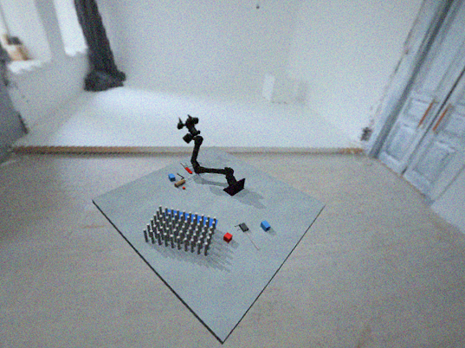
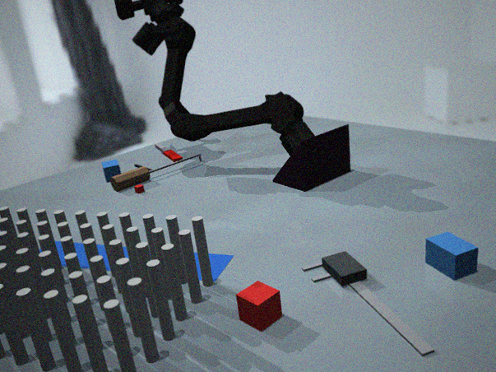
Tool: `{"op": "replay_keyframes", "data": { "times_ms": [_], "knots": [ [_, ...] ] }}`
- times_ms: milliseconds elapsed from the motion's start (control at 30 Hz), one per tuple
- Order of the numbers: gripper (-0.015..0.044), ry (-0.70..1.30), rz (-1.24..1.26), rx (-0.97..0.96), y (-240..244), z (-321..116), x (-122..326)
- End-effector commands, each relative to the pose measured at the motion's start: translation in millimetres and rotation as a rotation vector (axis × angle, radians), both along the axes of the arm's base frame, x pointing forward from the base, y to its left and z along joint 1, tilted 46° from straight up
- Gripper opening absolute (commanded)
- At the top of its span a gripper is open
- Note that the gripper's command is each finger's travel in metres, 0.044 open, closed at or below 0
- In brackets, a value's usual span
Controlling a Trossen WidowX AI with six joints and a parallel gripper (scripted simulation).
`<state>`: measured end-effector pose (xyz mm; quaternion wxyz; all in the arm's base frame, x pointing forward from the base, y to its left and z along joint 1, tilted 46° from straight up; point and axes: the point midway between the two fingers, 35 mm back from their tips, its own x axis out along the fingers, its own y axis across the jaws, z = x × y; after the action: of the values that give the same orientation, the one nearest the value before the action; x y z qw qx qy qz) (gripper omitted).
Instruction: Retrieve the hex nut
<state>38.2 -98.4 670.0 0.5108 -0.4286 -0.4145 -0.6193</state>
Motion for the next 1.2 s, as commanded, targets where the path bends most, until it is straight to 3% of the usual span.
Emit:
{"op": "replay_keyframes", "data": {
  "times_ms": [0,300,633,867,1167],
  "knots": [
    [0.0426,0.0,-0.005,-0.002,0.6,0.0,-0.7],
    [0.044,-0.015,-0.324,-0.119,48.0,-0.1,-42.6],
    [0.044,-0.129,-0.951,-0.354,190.9,-26.1,-94.0],
    [0.044,-0.214,-1.384,-0.492,279.5,-61.4,-79.4],
    [0.044,-0.4,-1.907,-0.663,371.4,-124.5,-19.8]
  ]
}}
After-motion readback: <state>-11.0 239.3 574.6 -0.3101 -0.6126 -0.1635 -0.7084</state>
